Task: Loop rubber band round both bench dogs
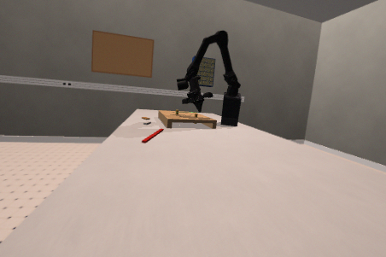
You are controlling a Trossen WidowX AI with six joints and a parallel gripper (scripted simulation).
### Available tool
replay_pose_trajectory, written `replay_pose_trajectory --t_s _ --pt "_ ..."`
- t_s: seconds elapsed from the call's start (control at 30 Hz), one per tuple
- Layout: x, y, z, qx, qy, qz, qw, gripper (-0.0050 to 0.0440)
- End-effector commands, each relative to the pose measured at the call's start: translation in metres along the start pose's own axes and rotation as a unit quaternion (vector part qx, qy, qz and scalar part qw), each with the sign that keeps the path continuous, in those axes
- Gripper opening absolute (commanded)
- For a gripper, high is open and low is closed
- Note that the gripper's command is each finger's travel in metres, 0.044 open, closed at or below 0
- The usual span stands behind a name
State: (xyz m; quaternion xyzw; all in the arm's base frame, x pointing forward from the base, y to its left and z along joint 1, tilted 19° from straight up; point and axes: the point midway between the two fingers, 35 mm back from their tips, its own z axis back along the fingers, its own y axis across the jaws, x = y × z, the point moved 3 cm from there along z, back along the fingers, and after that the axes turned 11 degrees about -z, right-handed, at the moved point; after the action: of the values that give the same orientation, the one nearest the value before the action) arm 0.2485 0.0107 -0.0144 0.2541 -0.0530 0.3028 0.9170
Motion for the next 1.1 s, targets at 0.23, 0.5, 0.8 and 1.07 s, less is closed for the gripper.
replay_pose_trajectory --t_s 0.23,0.5,0.8,1.07 --pt "-0.0014 0.0078 -0.0015 0.010 0.001 0.000 1.000 -0.0050" --pt "-0.0004 0.0054 -0.0003 0.006 0.000 0.001 1.000 -0.0050" --pt "-0.0006 0.0072 -0.0016 -0.001 0.001 0.002 1.000 -0.0050" --pt "-0.0014 0.0081 -0.0067 -0.023 0.002 0.003 1.000 -0.0050"
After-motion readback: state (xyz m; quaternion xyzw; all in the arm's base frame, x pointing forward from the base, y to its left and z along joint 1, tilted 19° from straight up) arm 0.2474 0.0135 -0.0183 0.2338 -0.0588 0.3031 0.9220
